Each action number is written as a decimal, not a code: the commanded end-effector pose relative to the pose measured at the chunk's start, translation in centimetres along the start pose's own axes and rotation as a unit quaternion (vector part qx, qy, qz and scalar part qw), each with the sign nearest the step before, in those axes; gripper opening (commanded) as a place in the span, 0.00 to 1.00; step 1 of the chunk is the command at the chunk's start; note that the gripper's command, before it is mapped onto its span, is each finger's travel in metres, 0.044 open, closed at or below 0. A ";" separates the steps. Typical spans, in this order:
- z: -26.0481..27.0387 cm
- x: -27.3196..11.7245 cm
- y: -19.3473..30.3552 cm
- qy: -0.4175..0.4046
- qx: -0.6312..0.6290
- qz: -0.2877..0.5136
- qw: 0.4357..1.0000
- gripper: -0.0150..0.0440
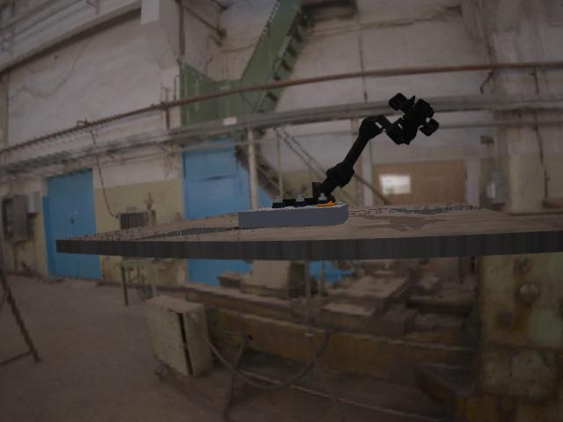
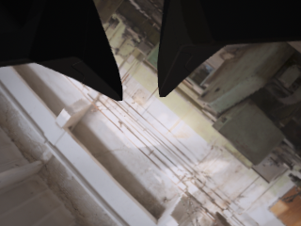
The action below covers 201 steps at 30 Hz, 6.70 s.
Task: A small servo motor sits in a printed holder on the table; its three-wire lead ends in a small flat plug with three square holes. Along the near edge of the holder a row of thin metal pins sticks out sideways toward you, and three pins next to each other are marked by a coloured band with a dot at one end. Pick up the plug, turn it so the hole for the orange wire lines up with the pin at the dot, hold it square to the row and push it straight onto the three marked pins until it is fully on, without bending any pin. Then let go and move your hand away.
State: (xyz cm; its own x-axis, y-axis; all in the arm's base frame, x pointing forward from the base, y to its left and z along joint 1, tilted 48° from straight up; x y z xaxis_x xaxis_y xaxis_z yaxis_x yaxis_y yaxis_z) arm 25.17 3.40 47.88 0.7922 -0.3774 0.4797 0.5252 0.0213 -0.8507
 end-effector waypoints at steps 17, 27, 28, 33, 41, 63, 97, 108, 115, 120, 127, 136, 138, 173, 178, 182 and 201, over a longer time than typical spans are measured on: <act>-4.0 -3.1 8.9 -0.132 -0.006 0.151 0.980 0.45; -6.3 -5.8 13.3 -0.164 0.027 0.256 0.952 0.45; -6.3 -5.6 13.5 -0.165 0.027 0.265 0.950 0.45; -6.0 -4.6 15.2 -0.169 0.030 0.330 0.928 0.45; -6.0 -3.3 18.2 -0.168 0.047 0.438 0.882 0.45; -7.5 -1.5 25.5 -0.111 0.157 0.693 0.695 0.45; -10.4 -1.0 31.8 0.039 0.361 0.844 0.394 0.45; -9.1 -2.0 33.3 0.039 0.362 0.844 0.394 0.45; -8.5 -2.4 34.0 0.039 0.362 0.844 0.394 0.45; -8.5 -2.5 34.0 0.039 0.362 0.844 0.394 0.32; -8.6 -2.3 33.9 0.039 0.362 0.844 0.394 0.25; -11.1 -0.5 31.0 0.040 0.361 0.844 0.394 0.25; -11.7 -0.1 30.3 0.040 0.361 0.844 0.394 0.25; -19.1 -5.0 31.9 0.464 0.505 0.708 0.171 0.25; -20.1 -6.0 32.1 0.524 0.517 0.665 0.128 0.25; -20.9 -6.8 32.2 0.568 0.524 0.628 0.092 0.25; -24.0 -11.1 32.4 0.739 0.524 0.415 -0.083 0.25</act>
State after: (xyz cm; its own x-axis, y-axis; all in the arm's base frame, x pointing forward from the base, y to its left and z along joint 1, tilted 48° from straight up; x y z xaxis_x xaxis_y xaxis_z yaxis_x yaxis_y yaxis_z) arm 26.80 -13.74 10.37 0.2059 0.6995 -0.6844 0.8341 0.2403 0.4965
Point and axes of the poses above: the point midway between the two fingers, 35 mm back from their tips, its own x axis out along the fingers, its own z axis across the jaws, y = z × x, the point moved 6 cm from there along -x, back along the fingers, and after that the axes turned 10 degrees about x, right-handed, at the moved point
